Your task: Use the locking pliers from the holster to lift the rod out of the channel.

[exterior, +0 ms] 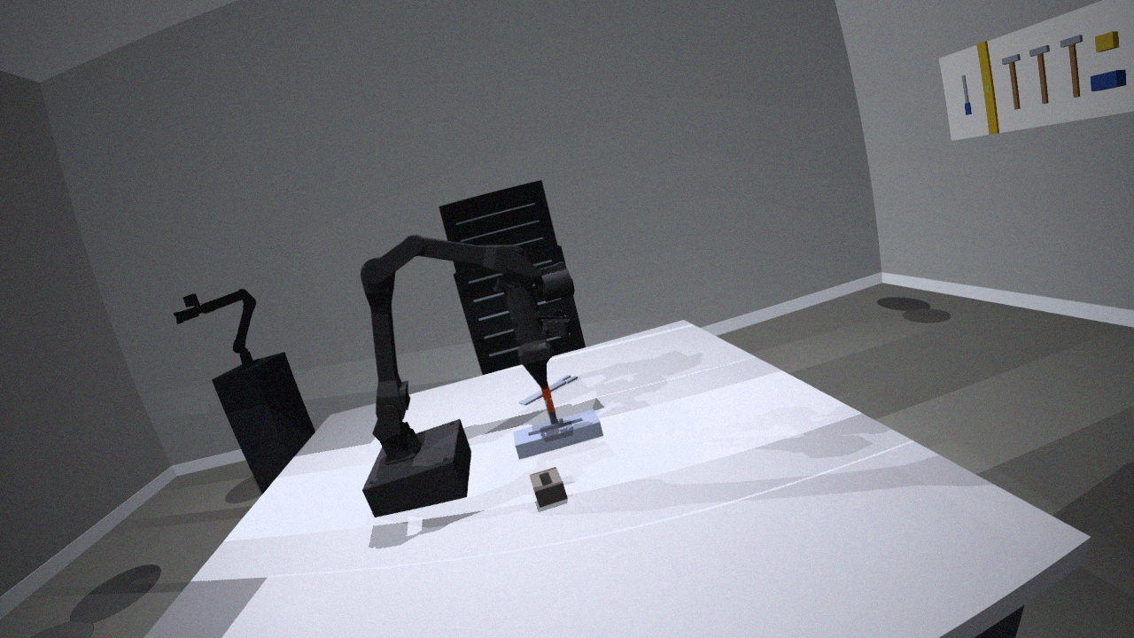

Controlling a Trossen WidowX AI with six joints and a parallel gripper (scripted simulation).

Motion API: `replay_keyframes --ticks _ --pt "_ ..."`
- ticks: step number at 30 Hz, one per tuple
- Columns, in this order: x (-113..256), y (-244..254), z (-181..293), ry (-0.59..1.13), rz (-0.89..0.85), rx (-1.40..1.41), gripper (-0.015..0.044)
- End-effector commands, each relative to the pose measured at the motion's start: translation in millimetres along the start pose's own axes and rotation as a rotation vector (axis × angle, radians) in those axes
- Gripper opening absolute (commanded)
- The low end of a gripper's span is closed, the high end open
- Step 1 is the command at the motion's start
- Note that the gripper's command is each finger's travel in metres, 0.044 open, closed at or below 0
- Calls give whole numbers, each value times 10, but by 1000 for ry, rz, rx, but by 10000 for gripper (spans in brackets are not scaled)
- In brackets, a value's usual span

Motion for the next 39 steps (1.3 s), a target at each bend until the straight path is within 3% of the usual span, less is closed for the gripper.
replay_keyframes --ticks 1,39 --pt "6 -3 -2 -3 -2 6 323" --pt "-267 -3 -1 -3 -2 6 323"
Point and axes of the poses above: the point midway between the two fingers, 35 mm back from their tips, its own x axis back along the fingers, its own y axis across the jaws, z = x × y, the point moved 1 cm from there along x, back along the fingers, and after that the axes turned 6 degrees about x, right-handed, at the moved point
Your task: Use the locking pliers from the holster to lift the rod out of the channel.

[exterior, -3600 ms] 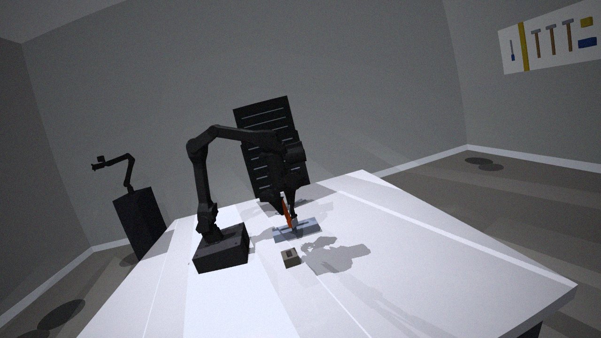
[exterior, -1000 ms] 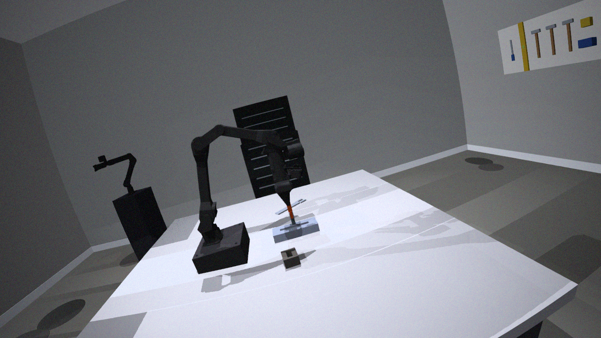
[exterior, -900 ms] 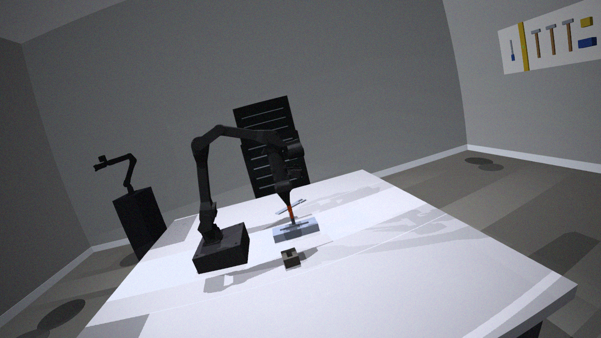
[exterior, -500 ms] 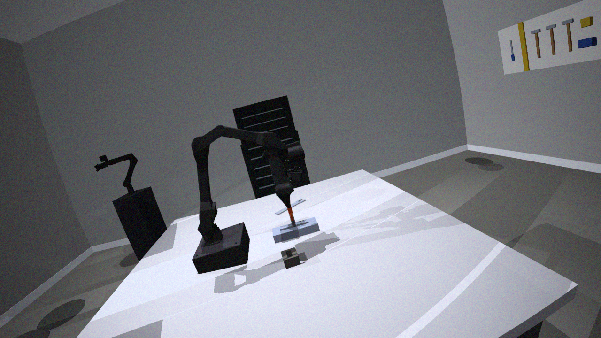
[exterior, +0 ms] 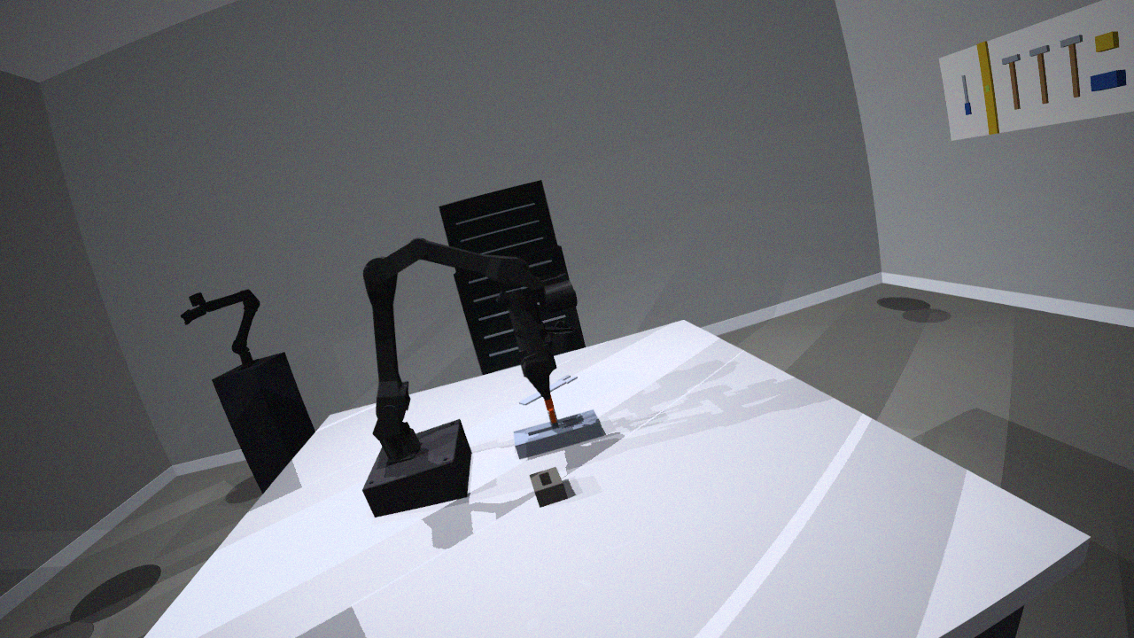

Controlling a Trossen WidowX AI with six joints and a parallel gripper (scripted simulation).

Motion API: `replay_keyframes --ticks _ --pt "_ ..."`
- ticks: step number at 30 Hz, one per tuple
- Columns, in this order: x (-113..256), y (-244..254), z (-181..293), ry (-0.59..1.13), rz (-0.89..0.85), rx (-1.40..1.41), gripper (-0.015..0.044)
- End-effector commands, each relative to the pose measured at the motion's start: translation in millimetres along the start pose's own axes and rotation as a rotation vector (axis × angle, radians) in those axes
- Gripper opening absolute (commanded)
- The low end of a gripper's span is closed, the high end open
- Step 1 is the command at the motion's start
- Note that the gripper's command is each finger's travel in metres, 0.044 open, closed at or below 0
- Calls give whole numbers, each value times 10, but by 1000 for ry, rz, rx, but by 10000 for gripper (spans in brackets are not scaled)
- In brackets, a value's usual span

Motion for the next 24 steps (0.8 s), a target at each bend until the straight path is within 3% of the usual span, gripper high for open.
replay_keyframes --ticks 1,24 --pt "-42 2 -5 -3 -2 6 323" --pt "-45 5 -8 -3 -2 6 323"
Point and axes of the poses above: the point midway between the two fingers, 35 mm back from their tips, its own x axis back along the fingers, its own y axis across the jaws, z = x × y, the point moved 1 cm from there along x, back along the fingers, and after that the axes turned 6 degrees about x, right-handed, at the moved point
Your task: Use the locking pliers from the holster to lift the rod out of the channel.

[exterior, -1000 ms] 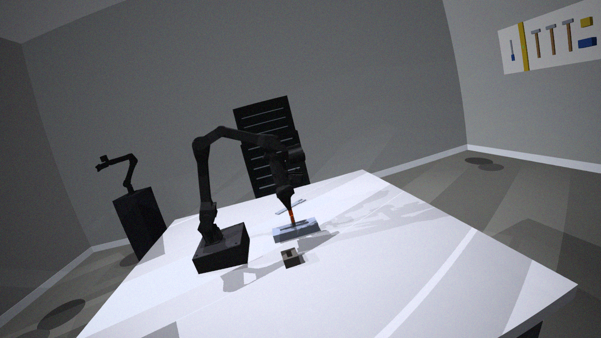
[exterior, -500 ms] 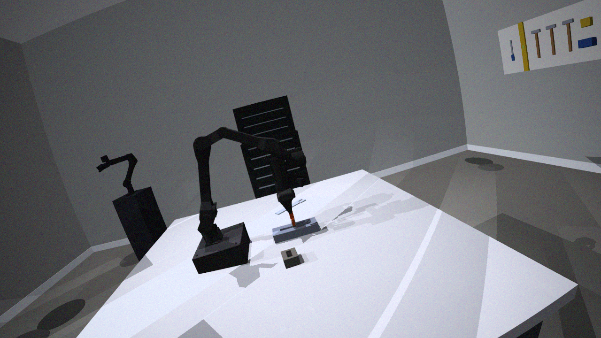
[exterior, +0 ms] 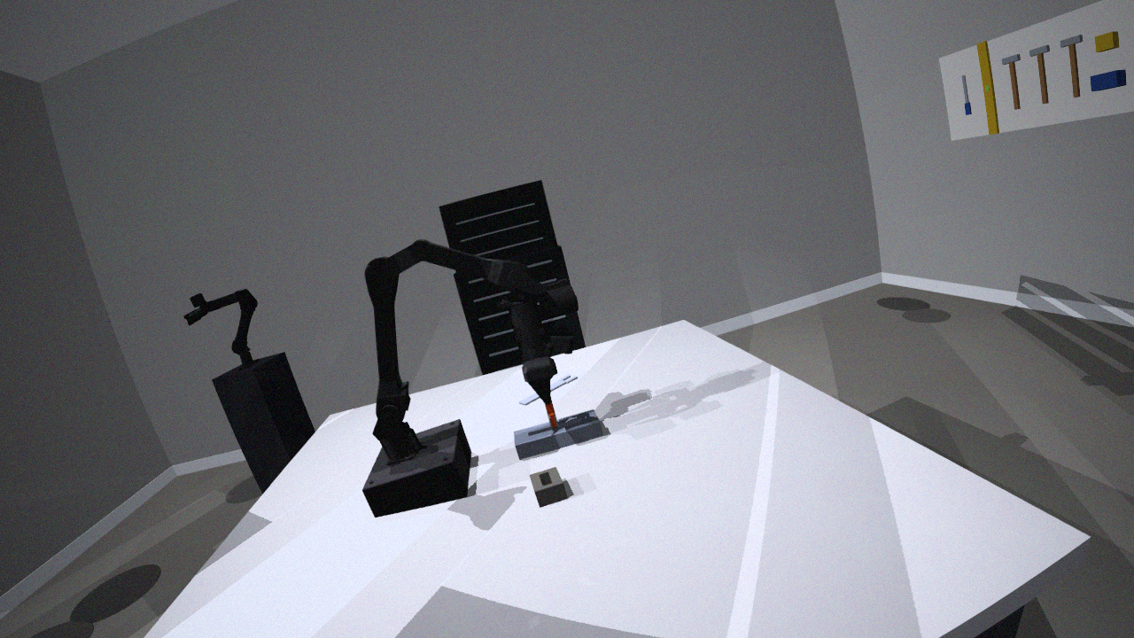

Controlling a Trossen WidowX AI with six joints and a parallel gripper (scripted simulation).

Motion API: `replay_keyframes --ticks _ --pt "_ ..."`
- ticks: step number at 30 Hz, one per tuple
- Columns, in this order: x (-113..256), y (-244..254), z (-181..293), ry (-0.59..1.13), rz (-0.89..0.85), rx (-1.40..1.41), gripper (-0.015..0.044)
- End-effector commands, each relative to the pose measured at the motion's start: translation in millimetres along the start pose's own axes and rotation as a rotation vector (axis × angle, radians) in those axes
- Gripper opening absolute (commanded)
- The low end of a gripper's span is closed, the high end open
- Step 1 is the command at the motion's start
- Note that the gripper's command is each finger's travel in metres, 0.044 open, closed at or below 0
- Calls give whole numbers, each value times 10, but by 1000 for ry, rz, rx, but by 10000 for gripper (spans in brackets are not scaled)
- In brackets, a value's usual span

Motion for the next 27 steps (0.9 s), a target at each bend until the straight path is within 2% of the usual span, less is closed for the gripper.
replay_keyframes --ticks 1,27 --pt "60 3 -16 -8 -2 5 323" --pt "289 4 -9 -8 -2 5 323"
Point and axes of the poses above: the point midway between the two fingers, 35 mm back from their tips, its own x axis back along the fingers, its own y axis across the jaws, z = x × y, the point moved 1 cm from there along x, back along the fingers, and after that the axes turned 6 degrees about x, right-handed, at the moved point
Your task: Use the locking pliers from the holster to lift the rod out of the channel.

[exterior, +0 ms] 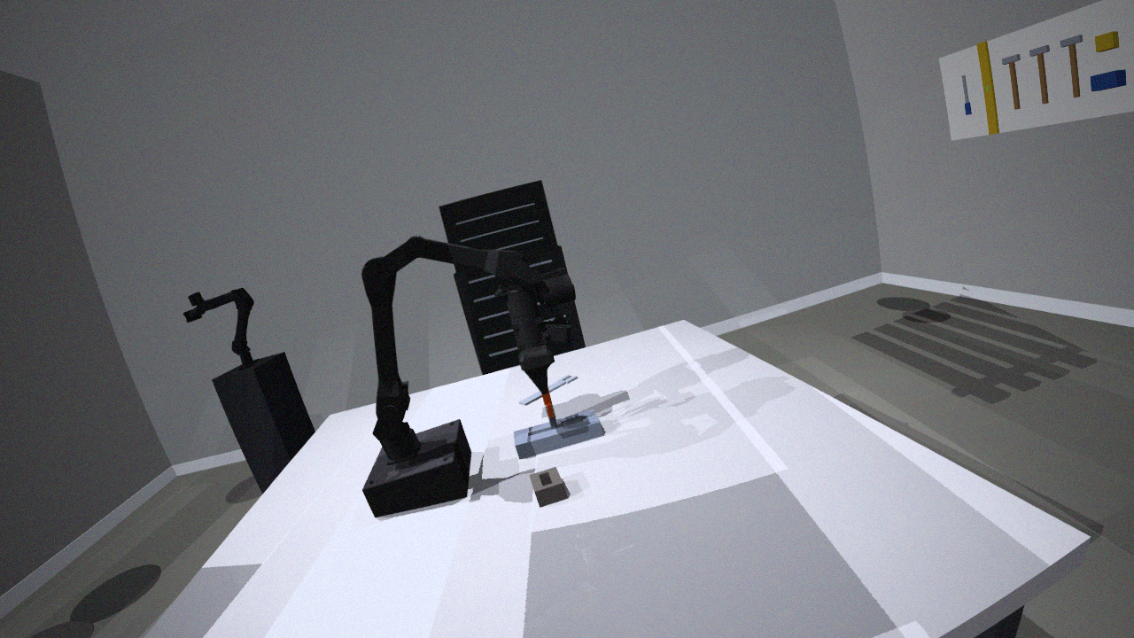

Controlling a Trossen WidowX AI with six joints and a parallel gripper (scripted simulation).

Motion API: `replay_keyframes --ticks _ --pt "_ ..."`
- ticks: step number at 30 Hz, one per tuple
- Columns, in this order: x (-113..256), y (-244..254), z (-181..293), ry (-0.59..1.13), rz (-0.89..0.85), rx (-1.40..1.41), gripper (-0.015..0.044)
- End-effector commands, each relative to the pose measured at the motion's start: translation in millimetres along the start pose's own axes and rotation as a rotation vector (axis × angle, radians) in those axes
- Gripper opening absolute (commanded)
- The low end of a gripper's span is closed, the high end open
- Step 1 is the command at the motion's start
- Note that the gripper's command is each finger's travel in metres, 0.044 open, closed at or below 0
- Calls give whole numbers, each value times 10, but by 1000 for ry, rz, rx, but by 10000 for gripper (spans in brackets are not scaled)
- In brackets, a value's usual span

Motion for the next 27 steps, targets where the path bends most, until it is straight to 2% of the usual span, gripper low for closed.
replay_keyframes --ticks 1,27 --pt "74 4 -13 -11 -2 3 323" --pt "149 15 -31 -11 -7 5 323"
Point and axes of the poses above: the point midway between the two fingers, 35 mm back from their tips, its own x axis back along the fingers, its own y axis across the jaws, z = x × y, the point moved 1 cm from there along x, back along the fingers, and after that the axes turned 6 degrees about x, right-handed, at the moved point
